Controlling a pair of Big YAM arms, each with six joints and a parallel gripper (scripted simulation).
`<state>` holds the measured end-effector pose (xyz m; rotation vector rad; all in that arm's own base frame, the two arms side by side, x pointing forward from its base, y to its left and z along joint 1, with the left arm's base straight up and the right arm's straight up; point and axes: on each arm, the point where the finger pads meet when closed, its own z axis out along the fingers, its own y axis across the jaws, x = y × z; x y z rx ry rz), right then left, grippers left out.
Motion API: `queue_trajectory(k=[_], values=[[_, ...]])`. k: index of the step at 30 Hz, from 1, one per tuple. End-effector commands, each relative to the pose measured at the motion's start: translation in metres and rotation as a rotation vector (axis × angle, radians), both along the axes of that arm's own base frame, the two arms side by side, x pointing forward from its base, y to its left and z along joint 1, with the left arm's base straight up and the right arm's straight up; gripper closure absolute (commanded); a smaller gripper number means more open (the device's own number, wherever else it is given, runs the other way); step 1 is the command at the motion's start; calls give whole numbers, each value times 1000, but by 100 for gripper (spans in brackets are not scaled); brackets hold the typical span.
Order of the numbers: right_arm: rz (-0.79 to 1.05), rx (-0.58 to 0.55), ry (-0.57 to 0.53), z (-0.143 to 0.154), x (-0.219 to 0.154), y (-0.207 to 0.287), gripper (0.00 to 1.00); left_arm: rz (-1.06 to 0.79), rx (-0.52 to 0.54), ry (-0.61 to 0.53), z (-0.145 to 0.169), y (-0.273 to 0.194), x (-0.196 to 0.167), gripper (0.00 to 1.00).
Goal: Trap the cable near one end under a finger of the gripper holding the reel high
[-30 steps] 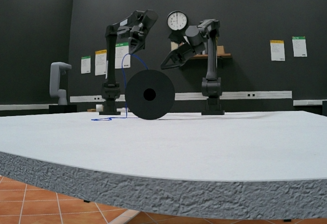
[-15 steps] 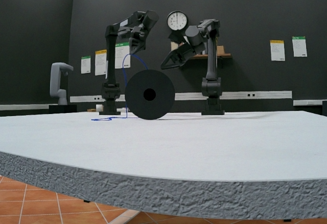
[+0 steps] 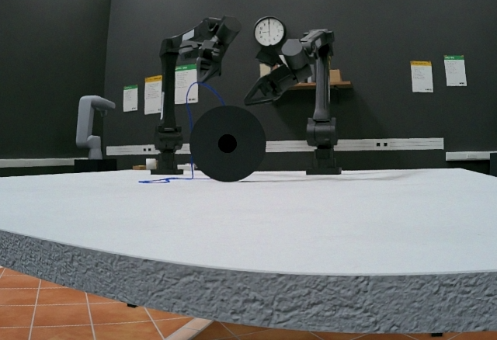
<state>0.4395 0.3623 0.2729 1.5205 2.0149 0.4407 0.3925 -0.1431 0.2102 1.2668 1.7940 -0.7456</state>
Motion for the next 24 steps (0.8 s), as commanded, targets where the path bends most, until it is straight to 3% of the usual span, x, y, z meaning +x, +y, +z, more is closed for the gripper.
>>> queue_trajectory(k=[1,7,24], values=[[-20,74,-60,39,17,3,100,-15,-2,-47,20,-6,7,25],[-25,41,-30,31,21,4,100,-15,-2,-47,20,-6,7,25],[-29,77,-61,67,24,4,100,-16,-2,-47,20,-6,7,25]])
